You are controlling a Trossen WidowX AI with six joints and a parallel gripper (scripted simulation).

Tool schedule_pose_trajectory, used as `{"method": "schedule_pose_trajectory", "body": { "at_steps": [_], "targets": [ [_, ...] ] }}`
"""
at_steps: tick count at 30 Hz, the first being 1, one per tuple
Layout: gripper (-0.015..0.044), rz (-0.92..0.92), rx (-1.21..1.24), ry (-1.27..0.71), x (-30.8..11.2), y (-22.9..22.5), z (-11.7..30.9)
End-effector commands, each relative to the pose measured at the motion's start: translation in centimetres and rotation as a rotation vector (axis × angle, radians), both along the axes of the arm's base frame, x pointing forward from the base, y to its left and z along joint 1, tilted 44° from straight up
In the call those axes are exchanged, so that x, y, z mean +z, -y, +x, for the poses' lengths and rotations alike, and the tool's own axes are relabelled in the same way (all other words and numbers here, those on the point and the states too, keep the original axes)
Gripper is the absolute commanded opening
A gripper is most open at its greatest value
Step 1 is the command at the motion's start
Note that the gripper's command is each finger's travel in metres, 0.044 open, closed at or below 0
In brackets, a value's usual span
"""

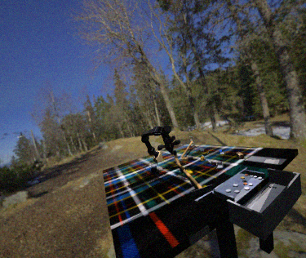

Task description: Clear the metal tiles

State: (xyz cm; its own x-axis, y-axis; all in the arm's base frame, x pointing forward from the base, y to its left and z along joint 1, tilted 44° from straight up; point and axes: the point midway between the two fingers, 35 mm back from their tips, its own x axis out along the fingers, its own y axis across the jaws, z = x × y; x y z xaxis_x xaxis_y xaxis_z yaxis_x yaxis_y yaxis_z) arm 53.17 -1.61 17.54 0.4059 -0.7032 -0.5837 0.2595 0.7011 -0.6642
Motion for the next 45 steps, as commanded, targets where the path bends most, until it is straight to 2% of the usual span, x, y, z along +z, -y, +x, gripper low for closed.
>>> {"method": "schedule_pose_trajectory", "body": {
  "at_steps": [1,45],
  "targets": [
    [0.0,0.0,-0.004,-0.017,-1.0,0.9,0.0],
    [0.0,0.0,-0.004,-0.017,-8.1,7.7,0.6]
  ]
}}
